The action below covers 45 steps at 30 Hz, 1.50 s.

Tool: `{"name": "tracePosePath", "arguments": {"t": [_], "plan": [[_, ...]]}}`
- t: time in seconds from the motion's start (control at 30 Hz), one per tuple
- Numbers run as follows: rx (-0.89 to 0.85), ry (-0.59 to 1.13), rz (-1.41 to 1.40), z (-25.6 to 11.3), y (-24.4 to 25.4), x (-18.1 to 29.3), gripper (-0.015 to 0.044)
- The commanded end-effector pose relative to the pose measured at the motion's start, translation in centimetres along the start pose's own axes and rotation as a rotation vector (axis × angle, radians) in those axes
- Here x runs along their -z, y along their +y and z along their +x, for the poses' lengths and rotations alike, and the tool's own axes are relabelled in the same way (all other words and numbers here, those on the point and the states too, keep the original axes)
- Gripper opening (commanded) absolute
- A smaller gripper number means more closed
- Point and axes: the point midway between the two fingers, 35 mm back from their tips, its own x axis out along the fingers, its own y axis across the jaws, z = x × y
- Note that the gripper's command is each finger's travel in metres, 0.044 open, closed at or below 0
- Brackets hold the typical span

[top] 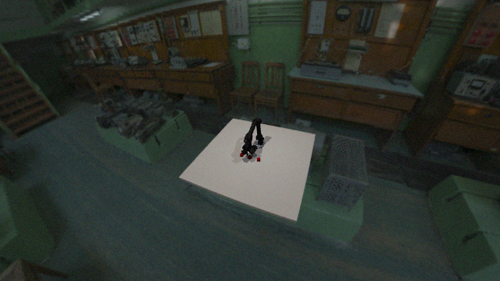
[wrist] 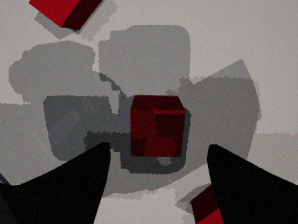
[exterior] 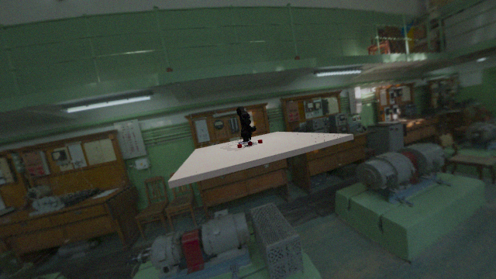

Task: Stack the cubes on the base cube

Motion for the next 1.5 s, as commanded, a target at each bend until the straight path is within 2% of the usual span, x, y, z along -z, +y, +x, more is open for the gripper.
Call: {"name": "tracePosePath", "arguments": {"t": [0.0, 0.67, 0.87, 1.07, 1.47], "plan": [[-0.005, -0.003, 0.003, 0.6, 0.1, 0.0, 0.0265], [-0.005, -0.002, 0.003, 3.7, 0.1, 0.0, 0.0265], [-0.005, -0.002, 0.003, 3.7, 0.1, 0.0, 0.0107], [0.003, -0.016, 0.016, 3.3, 0.1, -0.3, 0.0105], [0.013, -0.034, 0.032, 0.1, -0.3, -0.7, 0.0105]]}}
